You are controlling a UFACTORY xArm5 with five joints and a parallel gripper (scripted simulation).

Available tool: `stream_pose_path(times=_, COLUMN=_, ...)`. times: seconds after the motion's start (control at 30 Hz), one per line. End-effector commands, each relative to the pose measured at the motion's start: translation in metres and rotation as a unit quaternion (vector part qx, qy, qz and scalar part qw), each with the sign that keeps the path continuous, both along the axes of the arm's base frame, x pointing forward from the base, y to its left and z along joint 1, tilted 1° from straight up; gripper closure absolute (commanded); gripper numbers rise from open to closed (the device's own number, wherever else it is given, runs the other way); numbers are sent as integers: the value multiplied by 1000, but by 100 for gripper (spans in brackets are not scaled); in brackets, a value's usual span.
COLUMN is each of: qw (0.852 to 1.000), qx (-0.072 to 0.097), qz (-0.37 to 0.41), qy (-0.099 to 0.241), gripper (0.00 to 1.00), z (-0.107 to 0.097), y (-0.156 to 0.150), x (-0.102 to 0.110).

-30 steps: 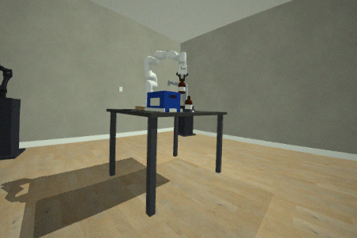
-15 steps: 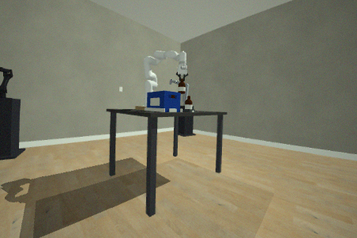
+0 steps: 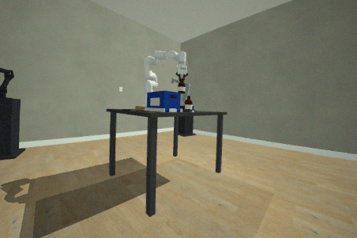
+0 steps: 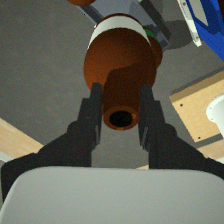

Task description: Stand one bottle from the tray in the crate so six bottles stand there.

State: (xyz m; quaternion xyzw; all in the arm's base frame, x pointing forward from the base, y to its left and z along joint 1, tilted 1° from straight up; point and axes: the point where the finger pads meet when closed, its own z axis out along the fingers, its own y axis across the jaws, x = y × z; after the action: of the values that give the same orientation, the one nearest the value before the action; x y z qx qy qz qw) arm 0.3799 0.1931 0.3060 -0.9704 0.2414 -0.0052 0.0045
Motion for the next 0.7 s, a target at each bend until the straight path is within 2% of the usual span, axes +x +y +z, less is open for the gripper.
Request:
stream_pose_path(times=0.0, qw=1000, qx=1, qz=0, qy=-2, gripper=100, z=2, y=-2, x=2)
stream_pose_path(times=0.67, qw=1000, qx=1, qz=0, qy=-2, gripper=100, z=2, y=-16, x=8)
